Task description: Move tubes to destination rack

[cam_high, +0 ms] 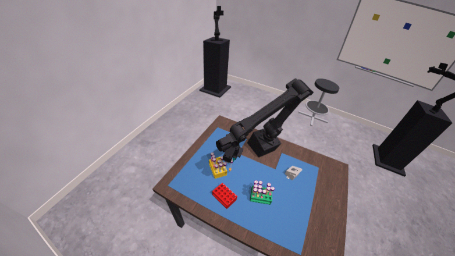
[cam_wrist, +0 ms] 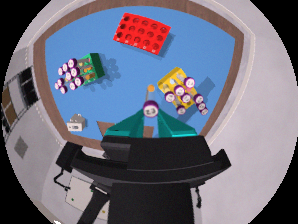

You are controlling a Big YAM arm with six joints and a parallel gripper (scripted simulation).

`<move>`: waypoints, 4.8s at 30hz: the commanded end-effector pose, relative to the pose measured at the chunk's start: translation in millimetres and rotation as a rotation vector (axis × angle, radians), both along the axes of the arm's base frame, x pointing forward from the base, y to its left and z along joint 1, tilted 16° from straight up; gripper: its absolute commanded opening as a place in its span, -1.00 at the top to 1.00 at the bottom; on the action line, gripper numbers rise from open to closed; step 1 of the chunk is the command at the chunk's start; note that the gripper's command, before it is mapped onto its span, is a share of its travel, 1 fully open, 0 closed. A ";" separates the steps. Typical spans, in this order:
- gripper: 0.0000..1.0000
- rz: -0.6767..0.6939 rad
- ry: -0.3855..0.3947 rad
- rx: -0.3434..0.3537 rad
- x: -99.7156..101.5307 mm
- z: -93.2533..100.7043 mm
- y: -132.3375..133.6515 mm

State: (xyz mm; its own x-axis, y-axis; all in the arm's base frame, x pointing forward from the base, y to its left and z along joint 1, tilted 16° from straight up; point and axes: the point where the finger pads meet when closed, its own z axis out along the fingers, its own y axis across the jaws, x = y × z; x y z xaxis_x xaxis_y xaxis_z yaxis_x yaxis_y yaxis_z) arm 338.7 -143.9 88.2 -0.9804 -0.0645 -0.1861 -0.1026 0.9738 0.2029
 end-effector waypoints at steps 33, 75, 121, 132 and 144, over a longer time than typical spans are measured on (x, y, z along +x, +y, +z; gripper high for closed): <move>1.00 0.189 -0.064 -0.045 63.6 29.2 39.2; 1.00 0.352 -0.112 -0.074 124.9 55.3 82.4; 1.00 0.368 -0.120 -0.077 163.8 59.1 71.5; 1.00 0.368 -0.120 -0.077 163.8 59.1 71.5; 1.00 0.368 -0.120 -0.077 160.3 58.4 71.7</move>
